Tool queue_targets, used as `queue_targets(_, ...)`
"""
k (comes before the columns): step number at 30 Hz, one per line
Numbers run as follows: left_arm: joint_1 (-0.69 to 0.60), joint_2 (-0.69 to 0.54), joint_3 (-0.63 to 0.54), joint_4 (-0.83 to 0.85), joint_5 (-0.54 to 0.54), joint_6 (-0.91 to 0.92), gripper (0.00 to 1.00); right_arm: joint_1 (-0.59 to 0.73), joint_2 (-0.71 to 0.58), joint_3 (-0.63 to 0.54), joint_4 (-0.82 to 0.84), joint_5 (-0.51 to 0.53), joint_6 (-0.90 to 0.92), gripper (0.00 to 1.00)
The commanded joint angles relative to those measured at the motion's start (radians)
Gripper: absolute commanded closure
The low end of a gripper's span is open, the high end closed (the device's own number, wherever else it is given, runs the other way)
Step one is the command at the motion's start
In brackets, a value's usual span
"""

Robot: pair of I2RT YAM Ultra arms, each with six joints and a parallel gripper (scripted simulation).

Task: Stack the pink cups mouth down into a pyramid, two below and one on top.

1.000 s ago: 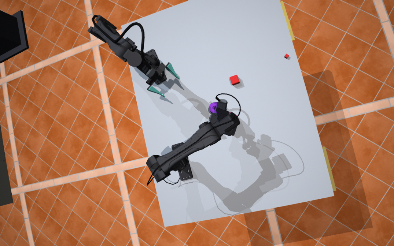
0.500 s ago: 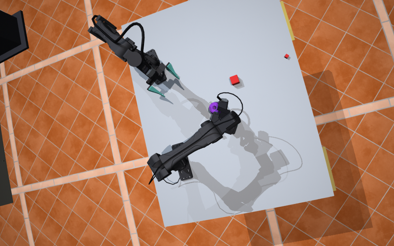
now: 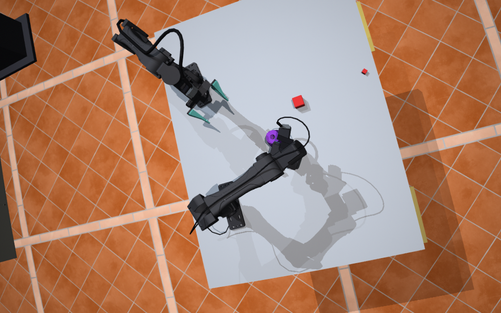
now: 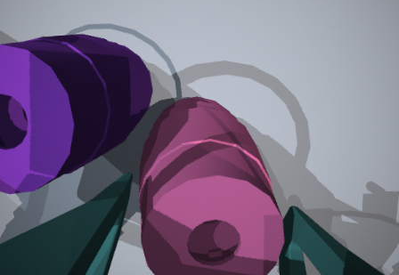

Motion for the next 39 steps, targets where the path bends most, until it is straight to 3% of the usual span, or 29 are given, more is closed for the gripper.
queue_targets(1, -0.003, -0.015, 0.001, 0.006, -0.002, -0.005, 0.00, 0.006, -0.006, -0.002, 0.017, -0.006, 0.007, 0.30)
queue_targets(8, -0.003, -0.015, 0.001, 0.006, -0.002, -0.005, 0.00, 0.000, -0.018, -0.011, 0.011, -0.015, 0.000, 0.43)
queue_targets(18, -0.003, -0.015, 0.001, 0.006, -0.002, -0.005, 0.00, -0.005, -0.021, -0.014, 0.004, -0.016, -0.005, 0.51)
queue_targets(22, -0.003, -0.015, 0.001, 0.006, -0.002, -0.005, 0.00, -0.005, -0.021, -0.014, 0.004, -0.016, -0.005, 0.97)
queue_targets(23, -0.003, -0.015, 0.001, 0.006, -0.002, -0.005, 0.00, -0.005, -0.021, -0.014, 0.004, -0.016, -0.005, 1.00)
queue_targets(39, -0.003, -0.015, 0.001, 0.006, -0.002, -0.005, 0.00, -0.008, -0.011, 0.117, -0.114, -0.016, -0.006, 1.00)
